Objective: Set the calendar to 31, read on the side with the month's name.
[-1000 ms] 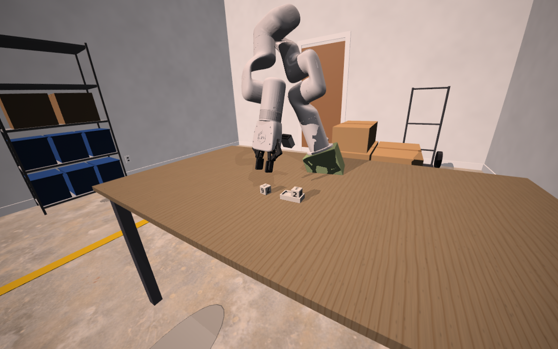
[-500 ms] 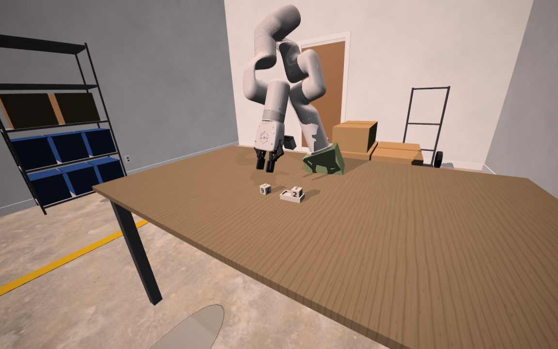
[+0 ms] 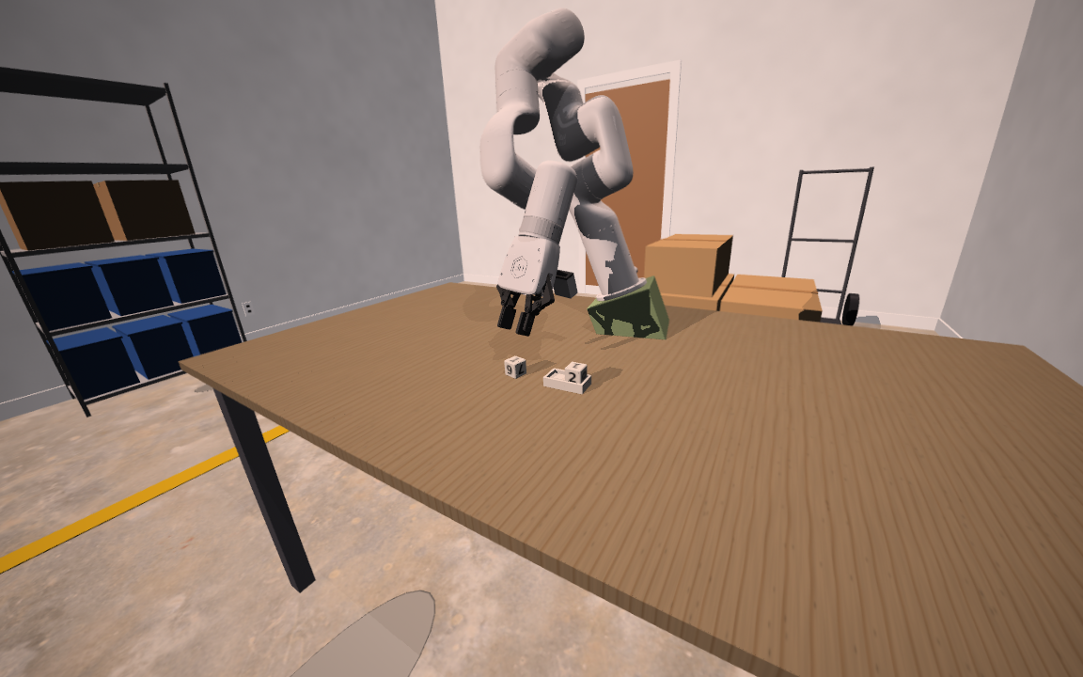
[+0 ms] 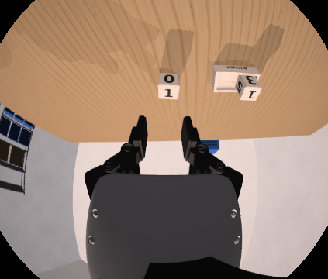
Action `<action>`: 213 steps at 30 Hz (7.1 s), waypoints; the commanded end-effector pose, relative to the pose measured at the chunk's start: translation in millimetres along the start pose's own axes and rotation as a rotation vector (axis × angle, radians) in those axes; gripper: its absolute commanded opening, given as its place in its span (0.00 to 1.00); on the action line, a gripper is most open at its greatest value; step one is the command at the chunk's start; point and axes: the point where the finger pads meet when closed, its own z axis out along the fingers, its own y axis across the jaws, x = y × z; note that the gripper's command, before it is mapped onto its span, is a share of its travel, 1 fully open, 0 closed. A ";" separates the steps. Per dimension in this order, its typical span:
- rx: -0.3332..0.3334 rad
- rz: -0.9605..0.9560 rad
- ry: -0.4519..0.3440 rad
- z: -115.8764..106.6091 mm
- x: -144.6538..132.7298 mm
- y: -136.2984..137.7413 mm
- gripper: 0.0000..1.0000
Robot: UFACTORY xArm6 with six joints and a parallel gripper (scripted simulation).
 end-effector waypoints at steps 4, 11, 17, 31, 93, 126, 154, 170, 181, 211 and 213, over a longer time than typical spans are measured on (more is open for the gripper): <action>-0.020 0.010 -0.151 -0.5 -2.3 1.5 0.47; -0.034 0.012 -0.184 -1.1 -3.4 2.9 0.47; -0.035 0.012 -0.186 -1.0 -0.2 3.0 0.47; -0.035 0.012 -0.186 -0.9 -0.1 3.0 0.47; -0.035 0.012 -0.186 62.0 28.3 5.5 0.47; -0.035 0.012 -0.186 62.7 28.6 5.6 0.47; -0.035 0.012 -0.186 62.7 28.6 5.6 0.27; -0.035 0.012 -0.186 62.7 28.6 5.6 0.27; -0.035 0.012 -0.186 48.1 22.0 5.0 0.27; -0.035 0.012 -0.186 -1.0 -0.2 3.0 0.27; -0.035 0.012 -0.186 -1.0 -0.2 3.0 0.27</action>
